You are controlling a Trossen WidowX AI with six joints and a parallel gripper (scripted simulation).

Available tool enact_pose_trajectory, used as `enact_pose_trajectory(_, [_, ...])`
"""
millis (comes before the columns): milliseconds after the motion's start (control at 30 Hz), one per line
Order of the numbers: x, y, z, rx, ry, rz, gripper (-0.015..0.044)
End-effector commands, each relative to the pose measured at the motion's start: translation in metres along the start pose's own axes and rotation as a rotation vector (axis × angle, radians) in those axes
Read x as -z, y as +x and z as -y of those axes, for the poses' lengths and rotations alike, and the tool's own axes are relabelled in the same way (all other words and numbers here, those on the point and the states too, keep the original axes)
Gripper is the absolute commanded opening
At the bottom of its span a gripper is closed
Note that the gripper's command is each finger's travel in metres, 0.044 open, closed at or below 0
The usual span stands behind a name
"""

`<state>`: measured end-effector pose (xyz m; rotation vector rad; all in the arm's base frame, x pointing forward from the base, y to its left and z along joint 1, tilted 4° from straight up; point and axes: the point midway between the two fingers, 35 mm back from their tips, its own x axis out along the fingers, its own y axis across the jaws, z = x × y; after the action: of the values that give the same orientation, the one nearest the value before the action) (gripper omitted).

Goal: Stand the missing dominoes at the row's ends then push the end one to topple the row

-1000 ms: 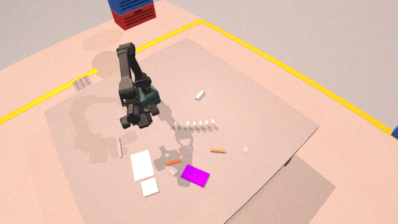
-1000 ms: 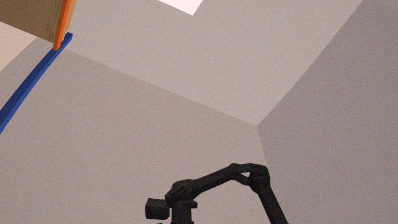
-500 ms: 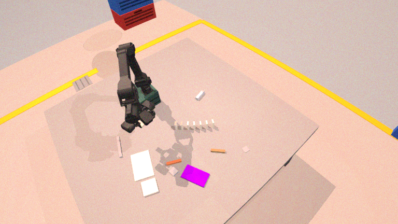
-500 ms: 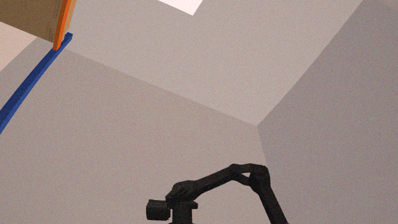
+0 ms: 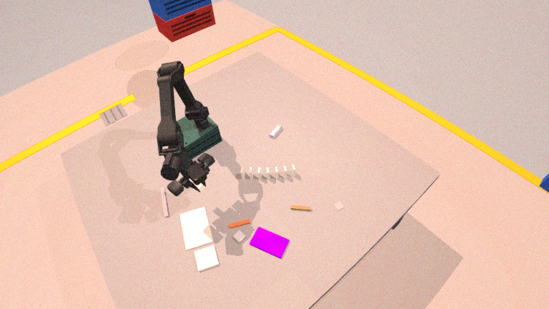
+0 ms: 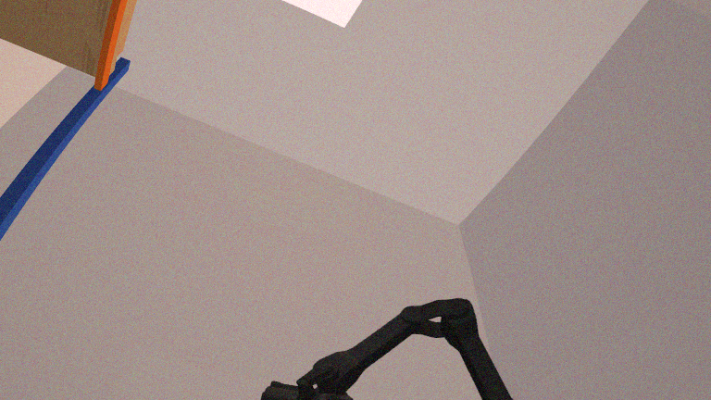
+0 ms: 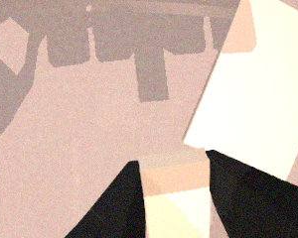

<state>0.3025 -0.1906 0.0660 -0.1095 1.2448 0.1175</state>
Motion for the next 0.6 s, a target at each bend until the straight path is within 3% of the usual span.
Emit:
enact_pose_trajectory(0, [0.0,0.013,0.006,-0.017,0.042,0.087,0.0107])
enact_pose_trajectory(567, [-0.001,0.032,0.03,-0.041,0.124,0.488,0.0107])
